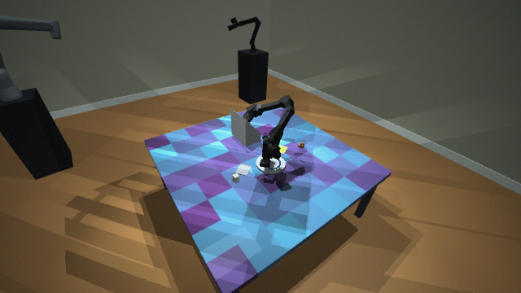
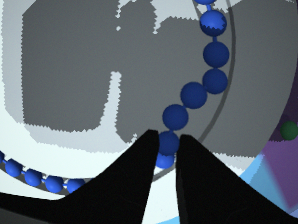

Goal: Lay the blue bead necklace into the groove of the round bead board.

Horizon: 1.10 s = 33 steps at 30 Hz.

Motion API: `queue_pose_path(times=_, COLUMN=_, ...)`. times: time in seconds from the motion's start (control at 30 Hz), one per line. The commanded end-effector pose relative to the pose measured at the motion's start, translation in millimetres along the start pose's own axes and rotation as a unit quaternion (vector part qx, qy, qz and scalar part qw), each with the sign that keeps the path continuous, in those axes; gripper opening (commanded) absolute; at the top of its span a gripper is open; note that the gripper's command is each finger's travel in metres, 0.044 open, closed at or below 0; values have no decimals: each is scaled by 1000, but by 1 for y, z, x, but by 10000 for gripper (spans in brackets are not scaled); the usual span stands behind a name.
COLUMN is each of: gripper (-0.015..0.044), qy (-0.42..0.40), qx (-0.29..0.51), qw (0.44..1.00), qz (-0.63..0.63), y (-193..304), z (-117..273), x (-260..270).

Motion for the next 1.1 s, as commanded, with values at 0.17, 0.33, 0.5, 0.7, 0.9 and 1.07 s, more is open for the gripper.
queue_pose_path(times=0.17, gripper=0, qy=-2, qx=-2, qw=1000, qz=-3, y=1, z=6, x=-1)
queue_pose_path(times=0.33, gripper=0, qy=-2, qx=-1, qw=1000, qz=-2, y=3, z=6, x=-8)
queue_pose_path(times=0.5, gripper=0, qy=-2, qx=-2, qw=1000, qz=-2, y=3, z=2, x=-8)
queue_pose_path(times=0.7, gripper=0, qy=-2, qx=-2, qw=1000, qz=-2, y=3, z=-3, x=-8)
queue_pose_path(times=0.9, gripper=131, qy=0, qx=-1, qw=1000, qz=0, y=3, z=1, x=-9)
queue_pose_path(times=1.07, gripper=263, qy=0, qx=-1, qw=1000, qz=0, y=3, z=1, x=-9)
Point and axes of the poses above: the point midway between the two fingers, 35 mm back from their tips, its own z axis back along the fingers, its own x axis across the jaws, y = z × x, the point moved 4 cm from there along z, back along the fingers, and after that the axes turned 10 degrees about z, right-handed, at the moved point
